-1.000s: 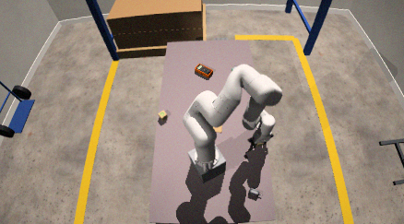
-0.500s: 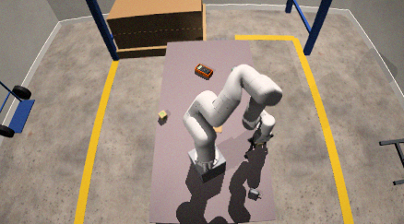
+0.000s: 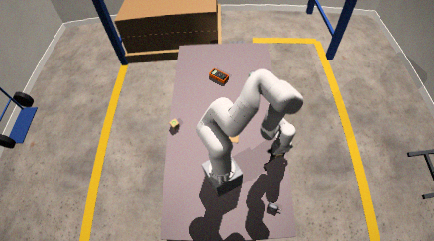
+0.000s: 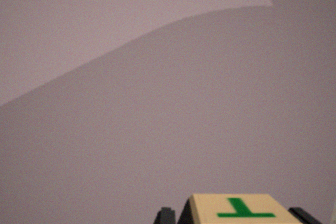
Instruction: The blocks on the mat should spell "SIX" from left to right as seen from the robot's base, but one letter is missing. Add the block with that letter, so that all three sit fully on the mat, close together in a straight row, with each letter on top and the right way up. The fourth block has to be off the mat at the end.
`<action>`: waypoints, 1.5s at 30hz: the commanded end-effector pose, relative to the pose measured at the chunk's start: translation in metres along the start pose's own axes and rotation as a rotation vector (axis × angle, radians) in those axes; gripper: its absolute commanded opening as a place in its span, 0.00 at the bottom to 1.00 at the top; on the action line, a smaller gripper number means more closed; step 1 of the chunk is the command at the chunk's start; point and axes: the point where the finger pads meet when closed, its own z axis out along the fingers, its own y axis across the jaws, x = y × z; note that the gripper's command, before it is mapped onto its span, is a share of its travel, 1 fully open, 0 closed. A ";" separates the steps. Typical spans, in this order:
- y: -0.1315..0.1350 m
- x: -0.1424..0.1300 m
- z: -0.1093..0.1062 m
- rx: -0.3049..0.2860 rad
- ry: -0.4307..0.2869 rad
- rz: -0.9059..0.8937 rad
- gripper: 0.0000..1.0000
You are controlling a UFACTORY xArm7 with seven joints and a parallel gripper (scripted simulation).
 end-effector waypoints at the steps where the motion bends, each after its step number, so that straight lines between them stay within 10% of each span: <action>1: 0.001 0.000 -0.001 -0.003 0.000 0.000 0.65; 13: 0.001 0.000 -0.001 -0.003 0.000 0.000 0.65; 14: 0.001 0.000 -0.001 -0.003 0.000 0.000 0.44; 45: 0.001 0.000 -0.001 -0.003 0.000 0.000 0.44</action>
